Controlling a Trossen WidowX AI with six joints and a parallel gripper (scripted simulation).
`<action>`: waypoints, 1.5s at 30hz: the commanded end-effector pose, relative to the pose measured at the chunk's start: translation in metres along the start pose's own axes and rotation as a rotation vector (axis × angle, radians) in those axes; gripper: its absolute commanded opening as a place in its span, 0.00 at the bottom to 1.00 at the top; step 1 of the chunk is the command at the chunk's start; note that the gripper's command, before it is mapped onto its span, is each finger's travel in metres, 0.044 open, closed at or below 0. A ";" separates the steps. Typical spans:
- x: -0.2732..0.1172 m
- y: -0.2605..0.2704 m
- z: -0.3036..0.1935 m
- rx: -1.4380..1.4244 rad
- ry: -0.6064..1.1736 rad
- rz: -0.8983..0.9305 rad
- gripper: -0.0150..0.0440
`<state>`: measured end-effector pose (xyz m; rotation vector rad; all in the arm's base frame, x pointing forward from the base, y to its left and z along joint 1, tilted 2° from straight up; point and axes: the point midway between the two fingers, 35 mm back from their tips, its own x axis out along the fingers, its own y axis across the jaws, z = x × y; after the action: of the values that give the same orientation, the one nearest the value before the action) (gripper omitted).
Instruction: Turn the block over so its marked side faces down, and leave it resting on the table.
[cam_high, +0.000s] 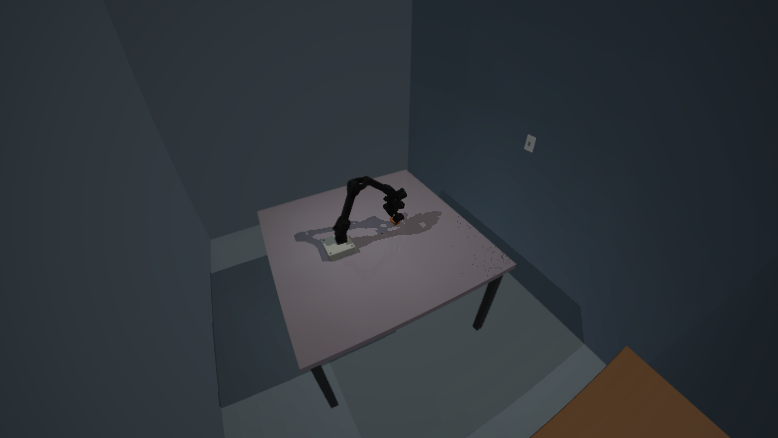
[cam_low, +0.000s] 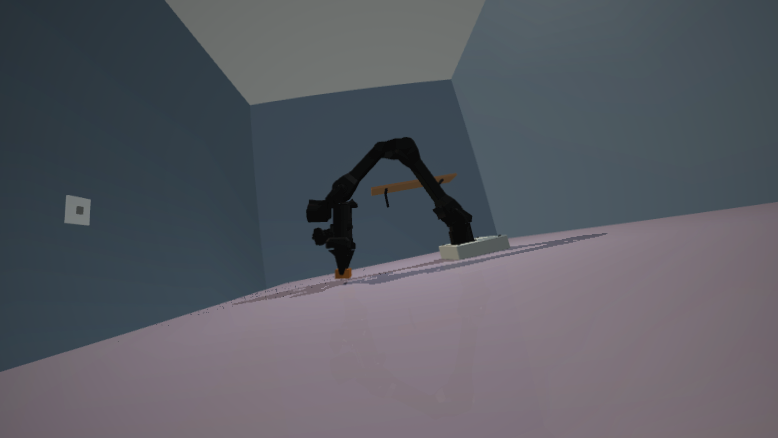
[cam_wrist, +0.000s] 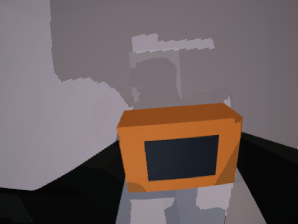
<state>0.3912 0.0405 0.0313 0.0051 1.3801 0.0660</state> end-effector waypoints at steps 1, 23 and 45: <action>-0.002 0.000 0.001 0.002 -0.058 -0.005 0.25; -0.003 0.000 -0.007 0.004 -0.381 -0.004 0.25; 0.024 0.000 0.002 -0.001 -0.626 -0.006 0.25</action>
<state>0.3976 0.0420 0.0153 0.0199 0.7775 0.0591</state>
